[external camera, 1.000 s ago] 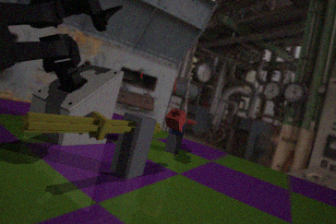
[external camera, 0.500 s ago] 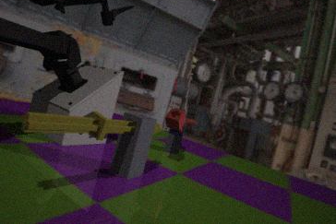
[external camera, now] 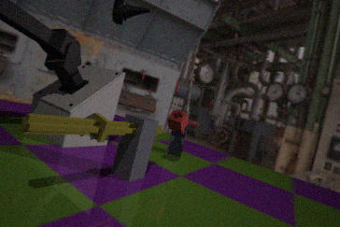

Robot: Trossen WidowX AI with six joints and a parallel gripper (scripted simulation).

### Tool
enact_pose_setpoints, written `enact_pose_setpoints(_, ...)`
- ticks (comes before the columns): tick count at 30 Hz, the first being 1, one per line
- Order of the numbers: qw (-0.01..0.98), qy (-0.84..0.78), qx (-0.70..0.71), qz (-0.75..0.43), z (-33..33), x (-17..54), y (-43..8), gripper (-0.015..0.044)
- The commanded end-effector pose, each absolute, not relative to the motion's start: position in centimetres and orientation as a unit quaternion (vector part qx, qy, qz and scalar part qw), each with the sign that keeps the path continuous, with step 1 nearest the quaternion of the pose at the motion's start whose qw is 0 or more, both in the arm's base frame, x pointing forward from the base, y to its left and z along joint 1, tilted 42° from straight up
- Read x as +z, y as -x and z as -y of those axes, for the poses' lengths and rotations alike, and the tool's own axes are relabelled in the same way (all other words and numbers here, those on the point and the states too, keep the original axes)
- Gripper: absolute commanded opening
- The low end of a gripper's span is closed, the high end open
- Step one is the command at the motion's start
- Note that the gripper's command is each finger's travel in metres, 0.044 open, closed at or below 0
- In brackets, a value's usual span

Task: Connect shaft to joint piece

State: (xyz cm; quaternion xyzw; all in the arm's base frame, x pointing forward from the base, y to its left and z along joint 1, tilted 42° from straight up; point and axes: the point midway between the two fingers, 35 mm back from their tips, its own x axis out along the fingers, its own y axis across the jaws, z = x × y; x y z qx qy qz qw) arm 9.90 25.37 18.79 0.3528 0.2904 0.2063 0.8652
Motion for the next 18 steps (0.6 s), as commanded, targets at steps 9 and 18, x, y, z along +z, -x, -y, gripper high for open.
enact_pose_setpoints(9, 0.913, -0.212, 0.13, -0.322, -26.6, 16.2, -14.0, 0.044)
enact_pose_setpoints(18, 0.928, -0.102, 0.045, -0.356, -25.6, 13.9, -17.6, 0.044)
